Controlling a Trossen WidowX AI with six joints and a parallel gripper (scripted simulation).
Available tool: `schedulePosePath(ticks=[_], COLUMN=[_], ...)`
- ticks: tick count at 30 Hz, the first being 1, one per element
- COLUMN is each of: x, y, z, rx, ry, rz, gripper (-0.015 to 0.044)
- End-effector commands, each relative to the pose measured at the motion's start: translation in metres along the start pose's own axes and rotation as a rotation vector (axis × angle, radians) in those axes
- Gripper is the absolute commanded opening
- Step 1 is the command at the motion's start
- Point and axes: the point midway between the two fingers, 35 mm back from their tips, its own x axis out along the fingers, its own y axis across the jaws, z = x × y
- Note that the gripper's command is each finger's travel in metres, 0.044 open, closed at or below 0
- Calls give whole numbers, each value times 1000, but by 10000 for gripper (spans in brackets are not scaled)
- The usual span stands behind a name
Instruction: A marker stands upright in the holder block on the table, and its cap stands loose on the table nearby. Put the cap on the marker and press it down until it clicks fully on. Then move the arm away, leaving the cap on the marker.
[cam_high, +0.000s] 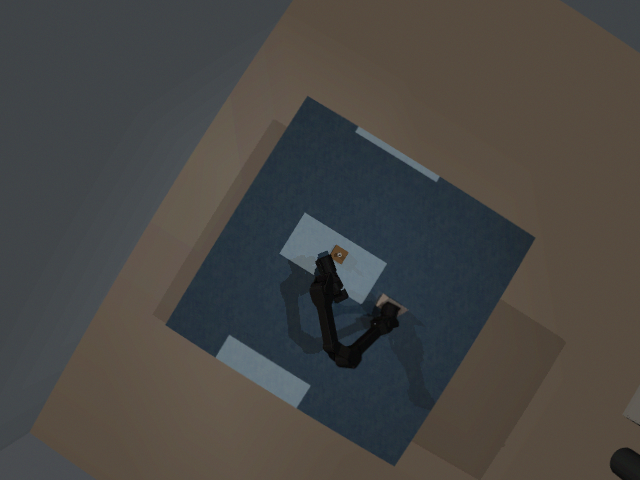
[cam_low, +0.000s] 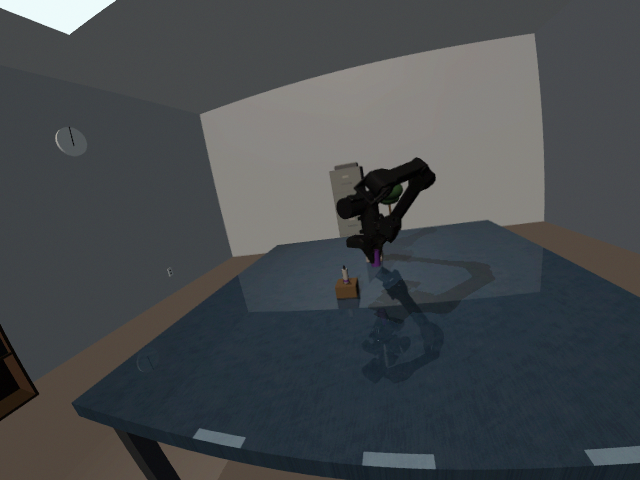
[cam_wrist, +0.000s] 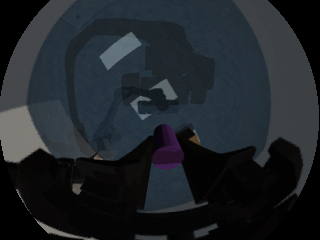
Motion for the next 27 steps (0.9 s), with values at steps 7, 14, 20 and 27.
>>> schedulePosePath(ticks=[7, 14, 20, 27], x=[-12, -19, -24, -30], y=[-21, -35, -47, -60], z=[-20, -35, -48, -64], rx=[-5, -7, -7, -7], ry=[11, 12, 9, 5], rz=[0, 1, 2, 3], gripper=[0, 0, 0, 0])
